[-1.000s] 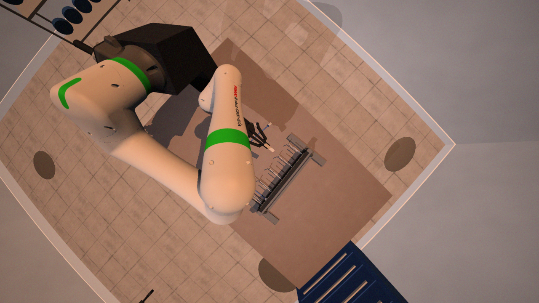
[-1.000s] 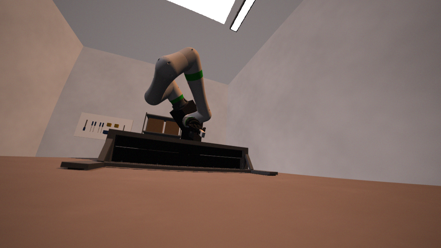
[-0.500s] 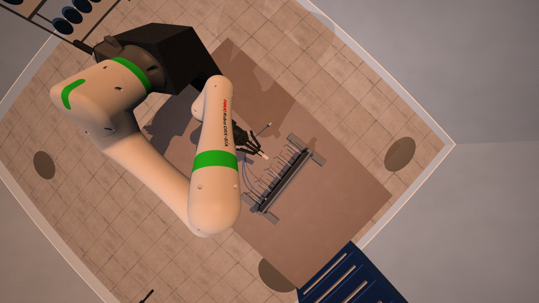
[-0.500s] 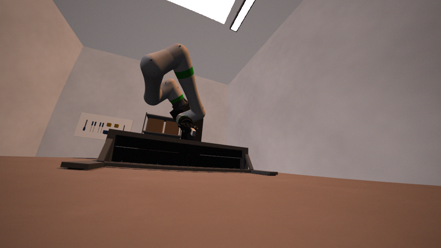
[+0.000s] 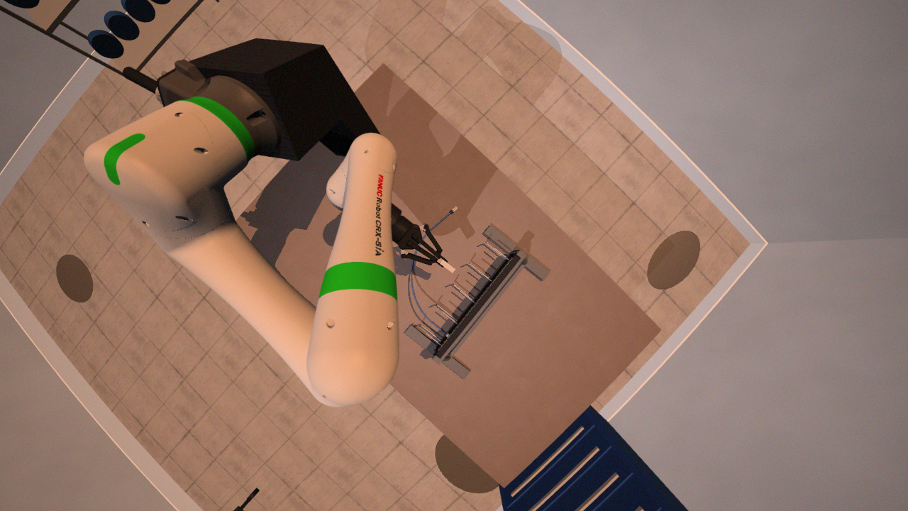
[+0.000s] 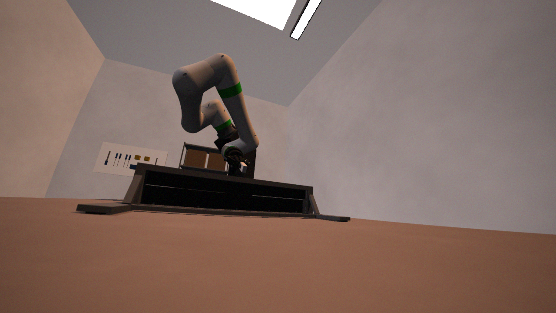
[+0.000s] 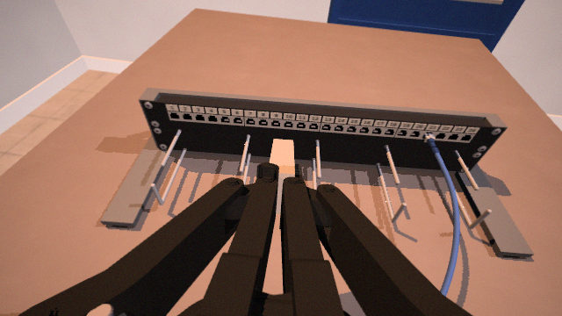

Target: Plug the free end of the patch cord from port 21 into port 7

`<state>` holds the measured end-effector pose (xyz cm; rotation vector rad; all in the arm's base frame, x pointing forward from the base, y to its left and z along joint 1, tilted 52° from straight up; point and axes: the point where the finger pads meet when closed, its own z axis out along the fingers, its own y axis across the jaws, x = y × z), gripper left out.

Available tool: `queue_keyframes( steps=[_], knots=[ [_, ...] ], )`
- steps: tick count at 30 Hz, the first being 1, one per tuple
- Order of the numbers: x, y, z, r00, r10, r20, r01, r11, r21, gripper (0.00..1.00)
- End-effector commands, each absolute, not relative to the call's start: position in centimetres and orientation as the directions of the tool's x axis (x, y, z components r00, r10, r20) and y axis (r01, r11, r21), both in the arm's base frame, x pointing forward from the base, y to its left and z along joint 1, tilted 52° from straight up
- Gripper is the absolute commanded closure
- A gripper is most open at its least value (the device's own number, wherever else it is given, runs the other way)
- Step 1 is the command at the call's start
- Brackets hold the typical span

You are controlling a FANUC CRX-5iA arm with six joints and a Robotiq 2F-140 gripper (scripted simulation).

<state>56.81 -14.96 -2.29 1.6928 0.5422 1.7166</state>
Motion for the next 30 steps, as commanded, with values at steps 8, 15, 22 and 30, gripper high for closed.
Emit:
queue_keyframes(
  steps=[8,15,22,30],
  knots=[
    [63.0,-15.9,-1.8,0.054,0.700,0.713,-0.163,-0.698,0.697,1.00],
    [68.0,-16.7,-1.5,0.054,0.700,0.713,-0.163,-0.698,0.697,1.00],
    [69.1,-16.9,-1.4,0.054,0.700,0.713,-0.163,-0.698,0.697,1.00],
    [69.2,-16.9,-1.4,0.054,0.700,0.713,-0.163,-0.698,0.698,1.00]
  ],
)
